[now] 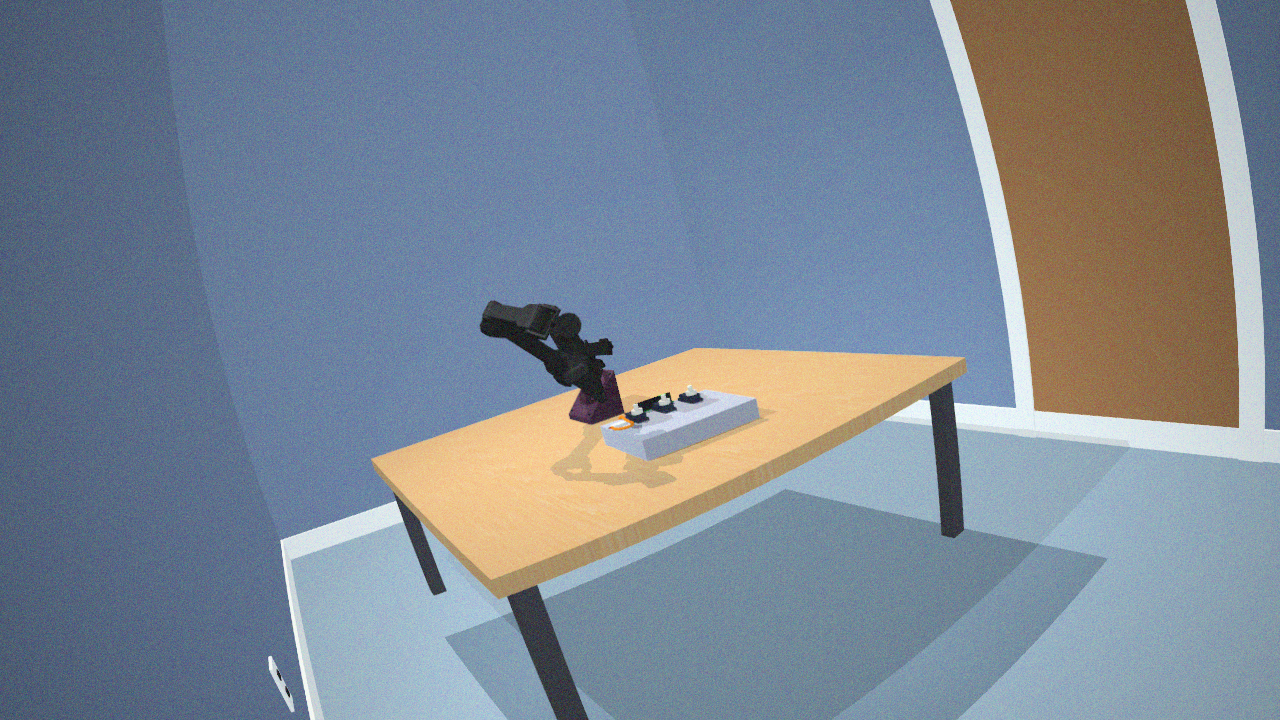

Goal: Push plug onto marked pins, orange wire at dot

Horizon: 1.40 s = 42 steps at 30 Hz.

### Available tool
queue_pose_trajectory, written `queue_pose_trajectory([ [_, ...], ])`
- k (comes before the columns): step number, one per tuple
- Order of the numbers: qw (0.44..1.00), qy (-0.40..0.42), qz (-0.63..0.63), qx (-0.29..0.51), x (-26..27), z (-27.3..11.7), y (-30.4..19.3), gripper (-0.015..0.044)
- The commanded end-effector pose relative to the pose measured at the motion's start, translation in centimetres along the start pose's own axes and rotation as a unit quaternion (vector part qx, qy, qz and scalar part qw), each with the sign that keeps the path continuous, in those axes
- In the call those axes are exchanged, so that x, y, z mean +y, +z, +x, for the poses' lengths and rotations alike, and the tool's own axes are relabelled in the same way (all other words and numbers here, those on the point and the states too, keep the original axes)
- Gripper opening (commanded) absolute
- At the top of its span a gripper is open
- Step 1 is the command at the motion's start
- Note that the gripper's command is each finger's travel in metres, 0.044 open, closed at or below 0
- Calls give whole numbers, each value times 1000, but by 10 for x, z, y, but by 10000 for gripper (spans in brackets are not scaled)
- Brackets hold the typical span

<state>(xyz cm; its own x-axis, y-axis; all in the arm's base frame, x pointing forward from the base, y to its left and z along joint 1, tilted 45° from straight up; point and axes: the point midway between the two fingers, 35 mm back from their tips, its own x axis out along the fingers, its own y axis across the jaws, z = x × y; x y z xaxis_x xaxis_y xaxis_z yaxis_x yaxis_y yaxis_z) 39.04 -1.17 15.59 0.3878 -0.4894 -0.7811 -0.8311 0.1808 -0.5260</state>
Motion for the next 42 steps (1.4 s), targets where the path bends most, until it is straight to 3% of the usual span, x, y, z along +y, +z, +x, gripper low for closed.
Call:
queue_pose_trajectory([
  [1,997,23,-65,27,4,7,3,115],
  [20,924,124,-343,120,18,26,11,115],
  [42,918,128,-355,124,22,53,3,115],
])
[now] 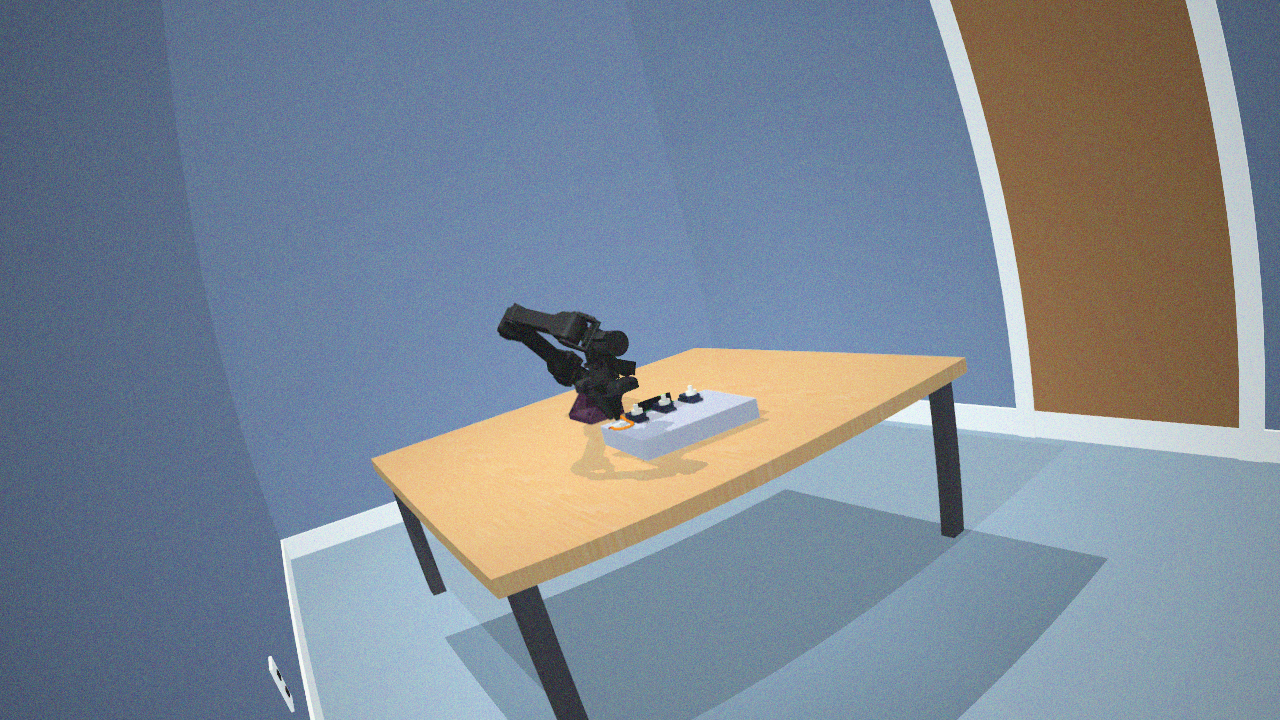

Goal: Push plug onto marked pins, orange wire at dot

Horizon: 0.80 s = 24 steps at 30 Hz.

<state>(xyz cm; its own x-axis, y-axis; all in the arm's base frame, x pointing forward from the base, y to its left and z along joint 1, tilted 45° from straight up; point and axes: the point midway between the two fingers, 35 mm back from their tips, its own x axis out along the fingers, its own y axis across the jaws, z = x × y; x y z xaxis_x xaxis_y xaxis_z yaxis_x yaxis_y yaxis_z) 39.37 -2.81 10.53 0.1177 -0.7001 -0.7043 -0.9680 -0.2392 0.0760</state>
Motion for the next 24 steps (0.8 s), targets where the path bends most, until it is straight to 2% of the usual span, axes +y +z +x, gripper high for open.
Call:
queue_pose_trajectory([
  [1,1000,2,-4,2,1,6,0,115],
  [9,1000,2,-4,2,1,16,0,115],
  [11,1000,2,-4,2,1,16,0,62],
  [17,1000,2,-4,2,1,16,0,23],
  [18,1000,2,-4,2,1,15,0,0],
  [24,1000,2,-4,1,-1,-6,1,0],
])
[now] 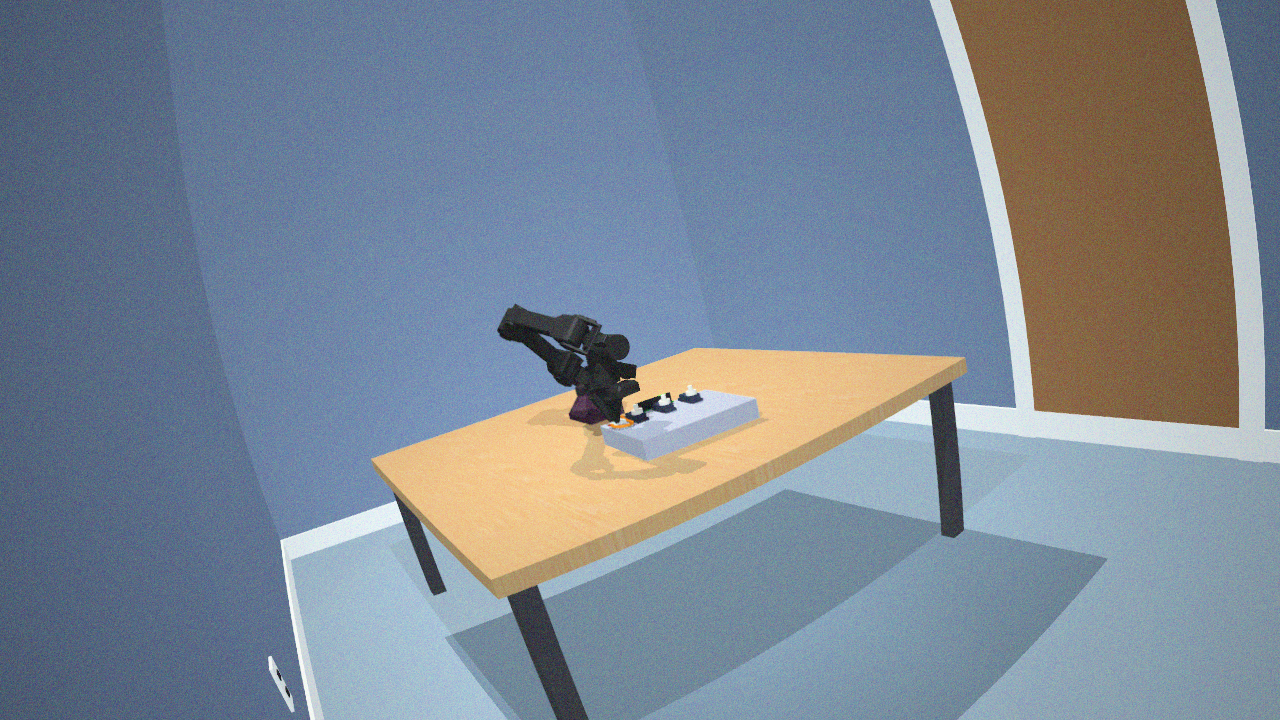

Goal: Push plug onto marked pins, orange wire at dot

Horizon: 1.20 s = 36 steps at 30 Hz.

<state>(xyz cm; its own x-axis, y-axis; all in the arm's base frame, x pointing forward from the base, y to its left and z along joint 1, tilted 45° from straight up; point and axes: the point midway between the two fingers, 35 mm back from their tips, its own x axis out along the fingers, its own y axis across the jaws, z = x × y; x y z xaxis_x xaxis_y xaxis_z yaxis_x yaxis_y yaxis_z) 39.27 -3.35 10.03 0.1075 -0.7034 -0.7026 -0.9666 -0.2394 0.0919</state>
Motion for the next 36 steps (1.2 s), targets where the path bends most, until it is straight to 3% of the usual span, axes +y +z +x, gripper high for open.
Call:
queue_pose_trajectory([
  [1,1000,-3,2,0,-2,-18,1,0],
  [7,1000,-3,2,0,-1,-48,1,0],
  [13,1000,-4,23,-1,0,-50,6,0],
  [36,948,-2,318,-14,21,-55,81,0],
])
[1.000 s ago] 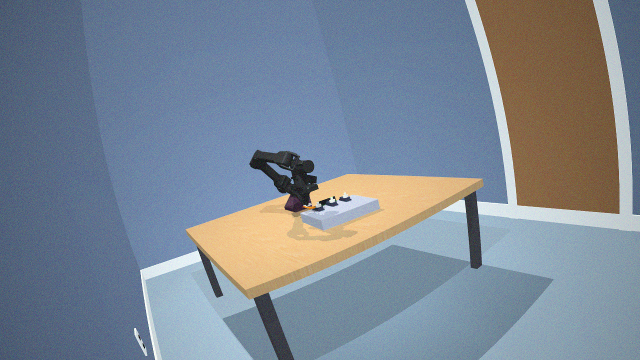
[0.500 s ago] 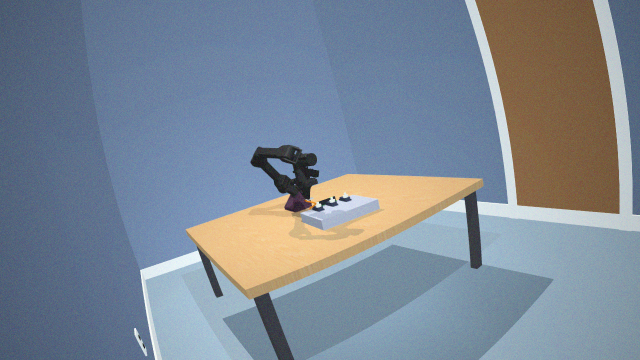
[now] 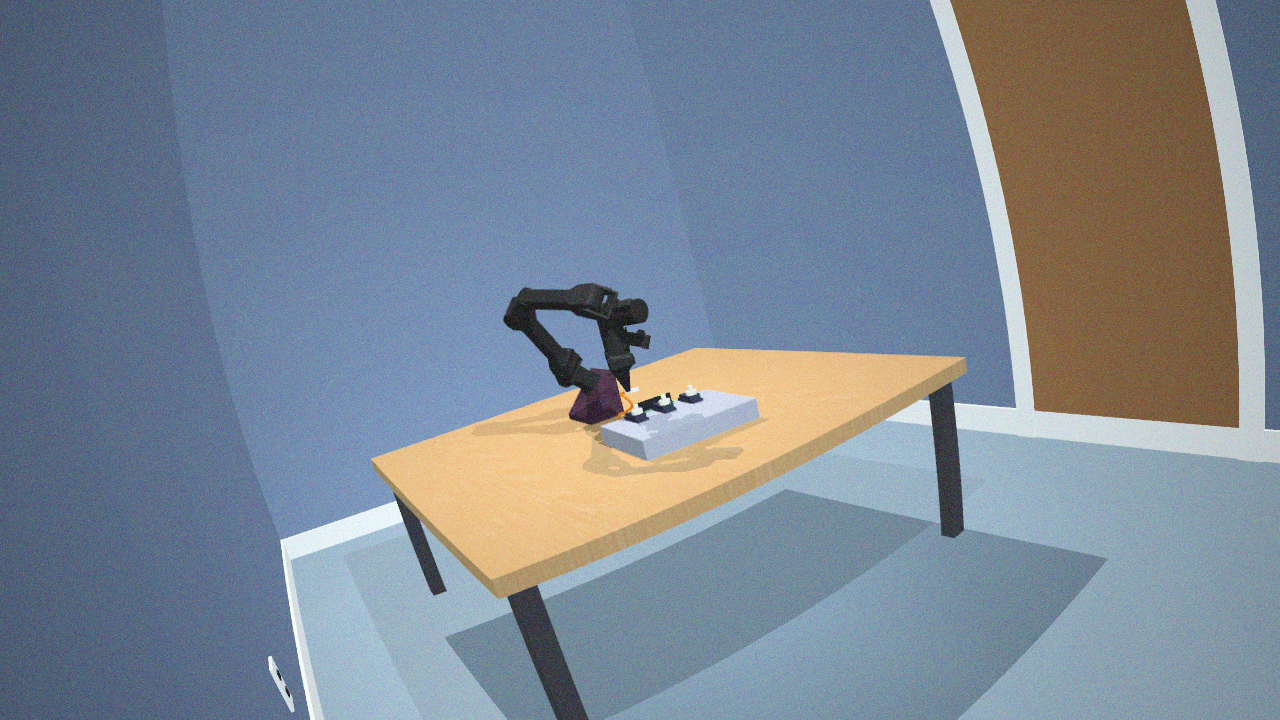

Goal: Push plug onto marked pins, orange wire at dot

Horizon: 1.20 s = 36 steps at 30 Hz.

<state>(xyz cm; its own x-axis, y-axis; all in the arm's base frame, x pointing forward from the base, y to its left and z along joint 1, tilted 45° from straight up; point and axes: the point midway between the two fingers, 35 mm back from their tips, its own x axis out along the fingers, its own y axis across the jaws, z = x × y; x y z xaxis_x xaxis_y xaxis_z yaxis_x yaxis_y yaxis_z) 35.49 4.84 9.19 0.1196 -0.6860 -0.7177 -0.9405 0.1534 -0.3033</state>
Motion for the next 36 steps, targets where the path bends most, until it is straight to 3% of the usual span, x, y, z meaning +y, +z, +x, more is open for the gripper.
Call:
queue_pose_trajectory([
  [1,999,3,54,-1,13,1,9,0],
  [18,961,5,276,0,62,1,35,0],
  [36,868,1,497,6,115,5,50,0],
])
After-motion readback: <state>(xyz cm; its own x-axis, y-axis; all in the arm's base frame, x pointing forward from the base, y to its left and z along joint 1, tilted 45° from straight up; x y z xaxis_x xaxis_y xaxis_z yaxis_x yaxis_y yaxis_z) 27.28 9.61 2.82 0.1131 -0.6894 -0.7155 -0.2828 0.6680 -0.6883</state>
